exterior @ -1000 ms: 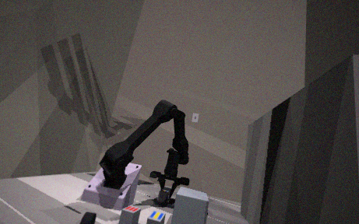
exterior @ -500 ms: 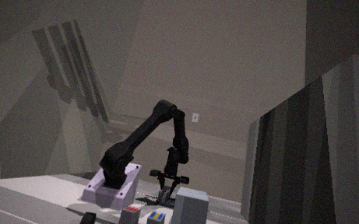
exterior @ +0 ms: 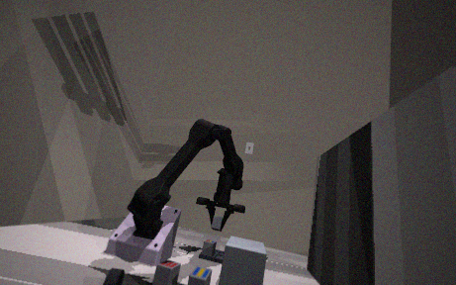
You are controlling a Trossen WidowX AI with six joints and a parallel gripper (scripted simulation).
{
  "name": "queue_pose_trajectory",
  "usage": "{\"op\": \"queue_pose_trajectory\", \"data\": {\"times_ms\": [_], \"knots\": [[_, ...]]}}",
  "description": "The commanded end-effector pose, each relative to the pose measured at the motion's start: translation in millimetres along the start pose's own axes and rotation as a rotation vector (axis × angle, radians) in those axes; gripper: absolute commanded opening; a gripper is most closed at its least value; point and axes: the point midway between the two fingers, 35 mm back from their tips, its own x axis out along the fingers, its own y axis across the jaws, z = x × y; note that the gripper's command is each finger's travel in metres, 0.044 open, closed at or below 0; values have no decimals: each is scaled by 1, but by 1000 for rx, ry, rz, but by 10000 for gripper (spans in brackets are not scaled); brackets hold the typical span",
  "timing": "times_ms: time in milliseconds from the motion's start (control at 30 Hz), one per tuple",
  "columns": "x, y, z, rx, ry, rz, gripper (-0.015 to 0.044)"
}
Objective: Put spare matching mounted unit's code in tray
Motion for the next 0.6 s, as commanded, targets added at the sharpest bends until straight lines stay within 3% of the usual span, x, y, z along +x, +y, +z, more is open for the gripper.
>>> {"op": "queue_pose_trajectory", "data": {"times_ms": [0,133,567], "knots": [[-5,0,1,6,-10,1,0],[-3,0,1,0,0,0,0],[-57,3,10,5,-11,2,0]]}}
